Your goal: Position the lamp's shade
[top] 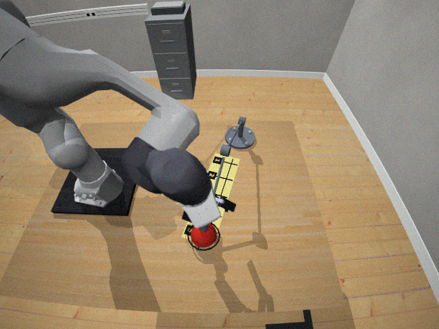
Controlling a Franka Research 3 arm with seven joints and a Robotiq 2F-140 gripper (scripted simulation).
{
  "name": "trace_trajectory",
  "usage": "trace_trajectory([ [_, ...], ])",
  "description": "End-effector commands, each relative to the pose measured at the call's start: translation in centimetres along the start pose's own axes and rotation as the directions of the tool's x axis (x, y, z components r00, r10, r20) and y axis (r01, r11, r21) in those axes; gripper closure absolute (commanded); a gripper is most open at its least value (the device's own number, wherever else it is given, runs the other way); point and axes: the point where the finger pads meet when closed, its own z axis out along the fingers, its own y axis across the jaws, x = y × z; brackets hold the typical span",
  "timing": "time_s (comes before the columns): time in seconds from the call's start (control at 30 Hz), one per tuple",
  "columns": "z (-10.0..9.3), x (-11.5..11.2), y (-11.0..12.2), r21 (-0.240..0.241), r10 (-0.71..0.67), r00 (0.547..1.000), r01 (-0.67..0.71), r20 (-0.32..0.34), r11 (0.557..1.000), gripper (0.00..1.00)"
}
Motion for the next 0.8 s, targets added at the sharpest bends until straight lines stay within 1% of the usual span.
trace_trajectory([
  [0.0,0.9,-0.1,-0.3,0.007,-0.022,1.0,0.022,0.005,1.0,0.0],
  [0.23,2.7,-0.1,-0.1,0.003,-0.016,1.0,0.016,0.003,1.0,0.0],
  [0.77,3.2,-0.3,-1.1,0.027,-0.045,0.999,0.044,0.012,0.999,0.0],
])
